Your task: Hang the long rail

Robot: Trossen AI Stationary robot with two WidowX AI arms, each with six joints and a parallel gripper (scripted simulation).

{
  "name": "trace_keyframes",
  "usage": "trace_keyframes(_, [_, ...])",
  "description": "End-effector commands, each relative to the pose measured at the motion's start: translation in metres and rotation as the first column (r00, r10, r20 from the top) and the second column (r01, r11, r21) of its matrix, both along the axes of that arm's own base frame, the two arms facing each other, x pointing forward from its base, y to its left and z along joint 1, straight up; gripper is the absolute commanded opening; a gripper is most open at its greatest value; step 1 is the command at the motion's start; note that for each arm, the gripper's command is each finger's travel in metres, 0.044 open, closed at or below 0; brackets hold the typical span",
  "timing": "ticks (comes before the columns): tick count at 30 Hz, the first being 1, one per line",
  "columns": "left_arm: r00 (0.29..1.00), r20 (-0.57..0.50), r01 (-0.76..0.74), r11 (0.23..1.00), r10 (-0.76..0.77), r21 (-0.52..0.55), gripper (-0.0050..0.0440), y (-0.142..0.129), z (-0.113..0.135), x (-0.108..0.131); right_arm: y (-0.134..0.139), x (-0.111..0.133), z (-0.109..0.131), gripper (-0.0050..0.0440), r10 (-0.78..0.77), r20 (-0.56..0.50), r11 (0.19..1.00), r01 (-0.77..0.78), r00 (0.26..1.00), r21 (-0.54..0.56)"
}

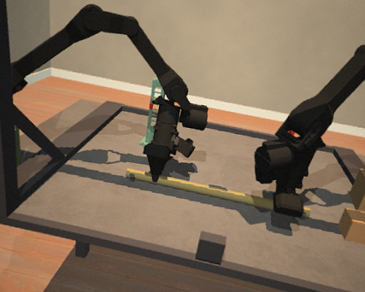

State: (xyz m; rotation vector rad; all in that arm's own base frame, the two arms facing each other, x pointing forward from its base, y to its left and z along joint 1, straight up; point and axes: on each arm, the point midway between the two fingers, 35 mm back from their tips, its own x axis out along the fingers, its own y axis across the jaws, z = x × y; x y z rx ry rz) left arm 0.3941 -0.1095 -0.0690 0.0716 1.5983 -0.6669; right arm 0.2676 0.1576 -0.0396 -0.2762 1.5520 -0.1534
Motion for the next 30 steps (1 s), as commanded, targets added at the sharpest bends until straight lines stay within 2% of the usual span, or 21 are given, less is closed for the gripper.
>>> trace_keyframes(1, [1.0,0.026,-0.003,1.0,0.003,-0.012,-0.005,-0.0004,0.0095,0.0054,-0.0024,0.0018,-0.0054,0.0225,0.0,0.006,1.0,0.0,1.0,0.002])
trace_keyframes(7, [1.0,0.026,-0.003,1.0,0.003,-0.012,-0.005,-0.0004,0.0095,0.0054,-0.003,0.0018,-0.0083,0.0225,-0.001,0.007,1.0,0.001,1.0,0.002])
trace_keyframes(8, [1.0,0.026,-0.003,1.0,0.003,-0.012,-0.005,-0.0004,0.0095,0.0054,-0.0009,0.0038,-0.0072,0.0206,-0.001,0.013,1.0,0.001,1.0,0.006])
trace_keyframes(10, [1.0,0.026,-0.003,1.0,0.003,-0.012,-0.005,-0.0004,0.0095,0.0054,-0.0009,0.0039,-0.0071,0.0206,-0.001,0.013,1.0,0.001,1.0,0.006])
trace_keyframes(11, [1.0,0.026,-0.003,1.0,0.003,-0.012,-0.005,-0.0004,0.0095,0.0054,-0.0009,0.0038,-0.0071,0.0186,-0.001,0.013,1.0,0.001,1.0,0.006])
trace_keyframes(13, [1.0,0.026,-0.003,1.0,0.003,-0.012,-0.005,-0.0004,0.0095,0.0054,0.0012,0.0055,-0.0027,0.0186,-0.001,0.024,1.0,0.001,1.0,0.016])
trace_keyframes(14, [1.0,0.026,-0.003,1.0,0.003,-0.012,-0.005,-0.0004,0.0095,0.0054,0.0012,0.0055,-0.0027,0.0166,-0.001,0.024,1.0,0.001,1.0,0.016])
trace_keyframes(16, [1.0,0.026,-0.003,1.0,0.003,-0.012,-0.005,-0.0004,0.0095,0.0054,0.0012,0.0055,-0.0027,0.0166,-0.001,0.024,1.0,0.001,1.0,0.016])
trace_keyframes(17, [1.0,0.026,-0.003,1.0,0.003,-0.012,-0.005,-0.0004,0.0095,0.0054,0.0012,0.0055,-0.0027,0.0146,-0.001,0.024,1.0,0.001,1.0,0.016])
trace_keyframes(19, [1.0,0.026,-0.003,1.0,0.003,-0.012,-0.005,-0.0004,0.0095,0.0054,0.0012,0.0055,-0.0027,0.0146,-0.001,0.024,1.0,0.001,1.0,0.016])
trace_keyframes(20, [1.0,0.026,-0.003,1.0,0.003,-0.012,-0.005,-0.0004,0.0095,0.0054,0.0012,0.0055,-0.0027,0.0126,-0.001,0.024,1.0,0.001,1.0,0.016])
trace_keyframes(24, [1.0,0.026,-0.003,1.0,0.003,-0.012,-0.005,-0.0004,0.0095,0.0054,0.0012,0.0055,-0.0027,0.0126,-0.001,0.024,1.0,0.001,1.0,0.016])
trace_keyframes(25, [1.0,0.026,-0.003,1.0,0.003,-0.012,-0.005,-0.0004,0.0095,0.0054,0.0012,0.0055,-0.0027,0.0106,-0.001,0.024,1.0,0.001,1.0,0.016])
trace_keyframes(30, [1.0,0.026,-0.003,1.0,0.003,-0.012,-0.005,-0.0004,0.0095,0.0054,-0.0009,0.002,-0.0043,0.0086,-0.001,0.018,1.0,0.001,1.0,0.012])
